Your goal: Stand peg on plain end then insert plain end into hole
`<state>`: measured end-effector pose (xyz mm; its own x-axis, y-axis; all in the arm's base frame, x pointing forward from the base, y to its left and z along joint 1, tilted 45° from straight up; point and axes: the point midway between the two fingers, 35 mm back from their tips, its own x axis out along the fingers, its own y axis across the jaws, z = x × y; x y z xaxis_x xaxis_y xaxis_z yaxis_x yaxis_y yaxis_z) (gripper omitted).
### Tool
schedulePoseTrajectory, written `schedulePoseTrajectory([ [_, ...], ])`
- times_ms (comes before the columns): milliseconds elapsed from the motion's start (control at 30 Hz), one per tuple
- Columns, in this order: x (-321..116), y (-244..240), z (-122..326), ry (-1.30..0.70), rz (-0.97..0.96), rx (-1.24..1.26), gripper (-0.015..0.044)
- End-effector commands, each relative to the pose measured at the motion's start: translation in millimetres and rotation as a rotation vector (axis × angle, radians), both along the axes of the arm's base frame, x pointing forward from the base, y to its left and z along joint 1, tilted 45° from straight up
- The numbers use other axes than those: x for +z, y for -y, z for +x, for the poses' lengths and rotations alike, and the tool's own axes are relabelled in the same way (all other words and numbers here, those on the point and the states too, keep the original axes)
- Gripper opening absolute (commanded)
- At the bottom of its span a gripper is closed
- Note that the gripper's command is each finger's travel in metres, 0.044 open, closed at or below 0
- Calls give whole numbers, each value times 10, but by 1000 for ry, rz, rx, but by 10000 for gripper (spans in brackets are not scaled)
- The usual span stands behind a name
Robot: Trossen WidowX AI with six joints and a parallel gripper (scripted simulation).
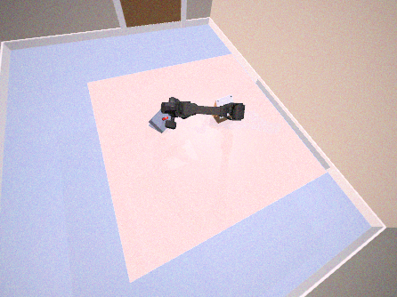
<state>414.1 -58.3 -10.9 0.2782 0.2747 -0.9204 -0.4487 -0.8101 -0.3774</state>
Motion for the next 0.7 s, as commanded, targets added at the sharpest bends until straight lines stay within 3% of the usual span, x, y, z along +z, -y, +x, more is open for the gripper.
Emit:
schedulePoseTrajectory([
  [0, 101, 28, -2, 10, 0, 1, 440],
  [667, 439, 145, -145, 5, -2, -2, 440],
])
